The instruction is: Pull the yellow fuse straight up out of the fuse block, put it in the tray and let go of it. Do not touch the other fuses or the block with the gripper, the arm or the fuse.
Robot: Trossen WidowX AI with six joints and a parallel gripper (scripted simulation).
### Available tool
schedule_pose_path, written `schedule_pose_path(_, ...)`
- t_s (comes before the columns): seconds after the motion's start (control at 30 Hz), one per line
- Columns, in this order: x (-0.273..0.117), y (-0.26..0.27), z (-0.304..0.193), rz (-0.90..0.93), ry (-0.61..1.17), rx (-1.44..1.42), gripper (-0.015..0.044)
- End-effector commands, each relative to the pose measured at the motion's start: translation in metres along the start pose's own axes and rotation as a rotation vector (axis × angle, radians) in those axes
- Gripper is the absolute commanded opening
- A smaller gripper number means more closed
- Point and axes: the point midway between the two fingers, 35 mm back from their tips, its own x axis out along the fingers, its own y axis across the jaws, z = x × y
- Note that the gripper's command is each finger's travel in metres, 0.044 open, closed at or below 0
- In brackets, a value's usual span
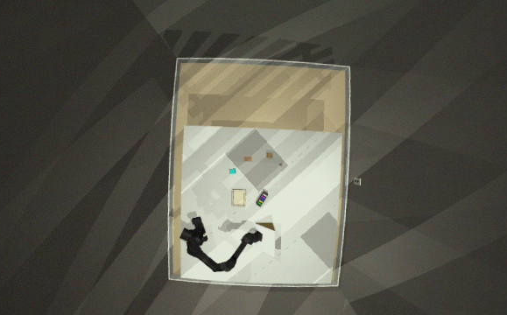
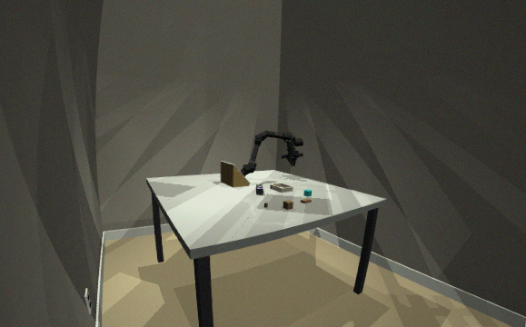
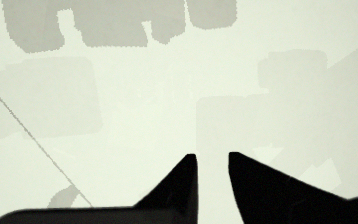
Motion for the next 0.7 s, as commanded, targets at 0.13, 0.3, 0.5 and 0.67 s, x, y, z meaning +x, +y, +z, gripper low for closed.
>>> schedule_pose_path(0.13, 0.045, -0.064, -0.076, -0.007, 0.178, 0.070, 0.0073)
schedule_pose_path(0.3, 0.065, -0.100, -0.154, 0.038, 0.281, 0.185, 0.0073)
schedule_pose_path(0.5, 0.069, -0.118, -0.254, 0.096, 0.336, 0.346, 0.0073)
schedule_pose_path(0.67, 0.060, -0.112, -0.337, 0.136, 0.325, 0.497, 0.0073)
